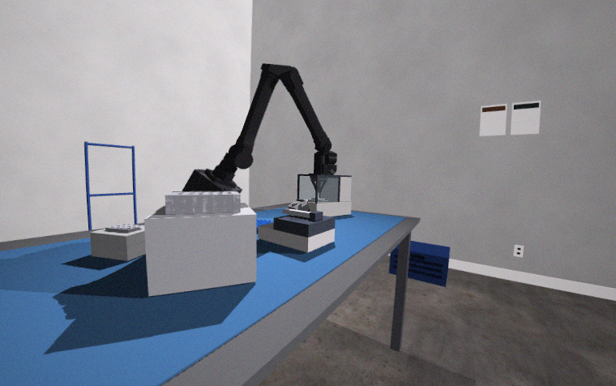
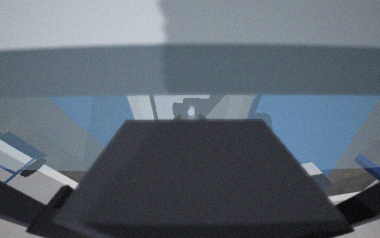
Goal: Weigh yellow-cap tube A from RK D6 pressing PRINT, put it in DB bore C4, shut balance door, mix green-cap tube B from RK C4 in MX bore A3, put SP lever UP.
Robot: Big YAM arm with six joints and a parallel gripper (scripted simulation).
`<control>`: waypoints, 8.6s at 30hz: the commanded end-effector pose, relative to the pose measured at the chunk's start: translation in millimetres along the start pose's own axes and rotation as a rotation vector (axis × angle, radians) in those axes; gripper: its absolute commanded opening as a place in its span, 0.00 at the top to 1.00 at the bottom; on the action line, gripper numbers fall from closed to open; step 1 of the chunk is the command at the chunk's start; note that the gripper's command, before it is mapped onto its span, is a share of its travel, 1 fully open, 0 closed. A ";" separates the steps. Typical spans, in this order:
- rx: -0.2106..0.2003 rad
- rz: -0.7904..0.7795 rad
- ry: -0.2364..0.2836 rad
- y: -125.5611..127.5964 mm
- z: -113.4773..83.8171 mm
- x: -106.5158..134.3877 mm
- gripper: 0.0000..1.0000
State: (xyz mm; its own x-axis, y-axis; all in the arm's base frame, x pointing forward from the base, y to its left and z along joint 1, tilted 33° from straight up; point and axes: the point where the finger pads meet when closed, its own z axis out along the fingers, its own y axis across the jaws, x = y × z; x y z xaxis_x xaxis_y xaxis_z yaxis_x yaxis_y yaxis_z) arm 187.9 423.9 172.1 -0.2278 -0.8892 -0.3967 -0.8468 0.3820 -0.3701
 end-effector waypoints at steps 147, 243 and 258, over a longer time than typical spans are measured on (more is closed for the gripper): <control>-0.003 0.021 -0.041 -4.2 -80.3 -18.1 0.64; -0.005 0.011 -0.030 -3.4 -159.5 -8.4 0.64; -0.007 0.010 -0.036 -2.4 -166.1 -10.9 0.70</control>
State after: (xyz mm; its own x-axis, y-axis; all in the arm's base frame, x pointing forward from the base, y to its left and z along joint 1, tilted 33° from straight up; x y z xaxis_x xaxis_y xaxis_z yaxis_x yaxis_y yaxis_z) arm 113.1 387.8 304.4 -0.2155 -0.8868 -0.4088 -0.8502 0.3763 -0.3681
